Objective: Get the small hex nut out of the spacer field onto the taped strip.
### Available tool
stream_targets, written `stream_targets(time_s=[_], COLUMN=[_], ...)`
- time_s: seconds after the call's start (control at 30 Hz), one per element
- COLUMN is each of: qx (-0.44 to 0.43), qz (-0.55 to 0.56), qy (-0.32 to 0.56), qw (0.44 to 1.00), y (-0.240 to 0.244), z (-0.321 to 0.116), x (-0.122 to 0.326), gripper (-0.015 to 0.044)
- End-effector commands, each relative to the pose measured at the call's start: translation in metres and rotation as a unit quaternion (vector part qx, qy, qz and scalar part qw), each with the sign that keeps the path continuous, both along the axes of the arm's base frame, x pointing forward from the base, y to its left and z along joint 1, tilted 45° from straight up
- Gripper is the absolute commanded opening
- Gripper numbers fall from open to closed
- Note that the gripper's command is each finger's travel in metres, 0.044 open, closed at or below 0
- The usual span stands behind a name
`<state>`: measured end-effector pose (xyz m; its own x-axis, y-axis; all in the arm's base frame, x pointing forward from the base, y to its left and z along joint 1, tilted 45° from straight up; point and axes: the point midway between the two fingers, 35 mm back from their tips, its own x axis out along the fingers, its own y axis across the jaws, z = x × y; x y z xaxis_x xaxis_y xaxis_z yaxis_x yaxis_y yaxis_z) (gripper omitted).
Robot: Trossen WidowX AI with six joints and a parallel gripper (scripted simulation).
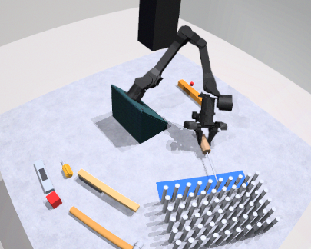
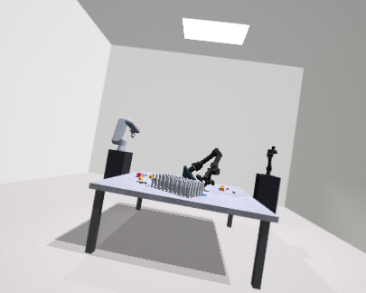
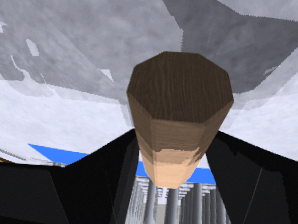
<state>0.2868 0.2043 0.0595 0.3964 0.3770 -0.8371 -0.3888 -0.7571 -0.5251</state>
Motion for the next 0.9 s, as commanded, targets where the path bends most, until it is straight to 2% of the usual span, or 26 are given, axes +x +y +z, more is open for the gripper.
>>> stream_targets(time_s=[0.0,0.43,0.87], qx=[0.0,0.0,-0.004], qz=[0.0,-0.001,0.0], qy=[-0.001,0.001,0.002], qw=[1.0,1.0,1.0], y=[-0.002,-0.001,-0.04], z=[0.003,0.024,0.065], x=[0.001,-0.037,-0.018], gripper=[0.0,0.0,0.0])
